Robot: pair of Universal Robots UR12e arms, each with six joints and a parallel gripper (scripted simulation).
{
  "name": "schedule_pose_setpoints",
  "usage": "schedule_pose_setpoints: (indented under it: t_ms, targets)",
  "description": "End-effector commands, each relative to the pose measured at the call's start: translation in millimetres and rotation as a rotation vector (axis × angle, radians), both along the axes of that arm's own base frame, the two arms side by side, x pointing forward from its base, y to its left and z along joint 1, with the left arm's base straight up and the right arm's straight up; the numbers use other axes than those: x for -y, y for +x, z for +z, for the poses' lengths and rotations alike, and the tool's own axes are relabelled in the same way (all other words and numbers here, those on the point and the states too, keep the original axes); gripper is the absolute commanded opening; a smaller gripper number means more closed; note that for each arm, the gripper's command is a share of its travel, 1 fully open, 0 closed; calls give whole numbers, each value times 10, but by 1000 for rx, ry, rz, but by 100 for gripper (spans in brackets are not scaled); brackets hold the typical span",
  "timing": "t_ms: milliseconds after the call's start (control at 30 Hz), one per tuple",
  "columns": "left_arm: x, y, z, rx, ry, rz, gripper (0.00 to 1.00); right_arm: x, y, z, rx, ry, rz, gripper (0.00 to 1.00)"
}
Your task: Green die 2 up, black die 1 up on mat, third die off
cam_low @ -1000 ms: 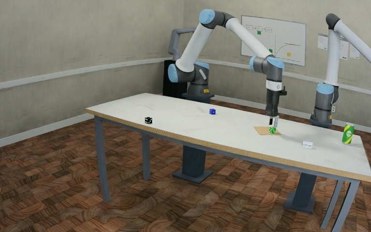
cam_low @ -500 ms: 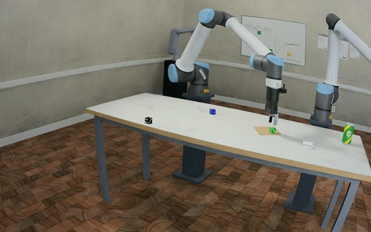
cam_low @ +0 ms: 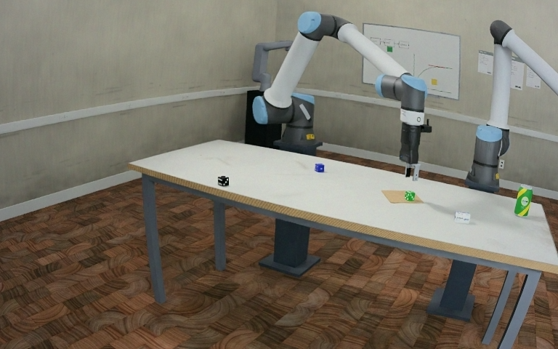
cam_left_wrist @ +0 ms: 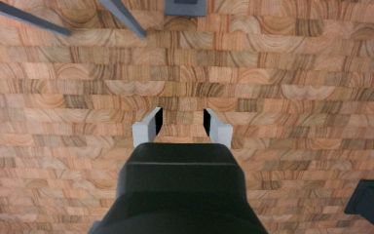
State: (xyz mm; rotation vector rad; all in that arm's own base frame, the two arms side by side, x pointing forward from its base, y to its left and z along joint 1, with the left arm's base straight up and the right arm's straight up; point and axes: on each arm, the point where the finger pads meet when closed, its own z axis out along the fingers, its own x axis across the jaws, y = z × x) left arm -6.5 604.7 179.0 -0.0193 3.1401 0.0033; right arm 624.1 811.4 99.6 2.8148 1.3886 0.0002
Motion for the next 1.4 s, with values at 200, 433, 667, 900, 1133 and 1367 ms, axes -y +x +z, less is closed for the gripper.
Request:
schedule_pose_setpoints:
  t_ms: [200, 433, 667, 900, 1133, 1367]
  targets:
    - [8, -20, -19, -1, -2, 2, 100, -13, -8, -18, 117, -95, -2, 87]
    - [8, -20, -19, -1, -2, 2, 100, -23, -13, -2, 189, -145, 0, 87]
    - [8, -20, -19, -1, -2, 2, 100, -27, -15, 4, 208, -158, 0, 87]
    - [8, -20, -19, -1, -2, 2, 100, -22, -21, -18, 262, -206, -3, 87]
    - [8, -20, -19, -1, -2, 2, 100, -31, -32, -20, 368, -286, -2, 87]
    - [8, -20, -19, -1, -2, 2, 100, -44, -36, -7, 414, -316, 0, 87]
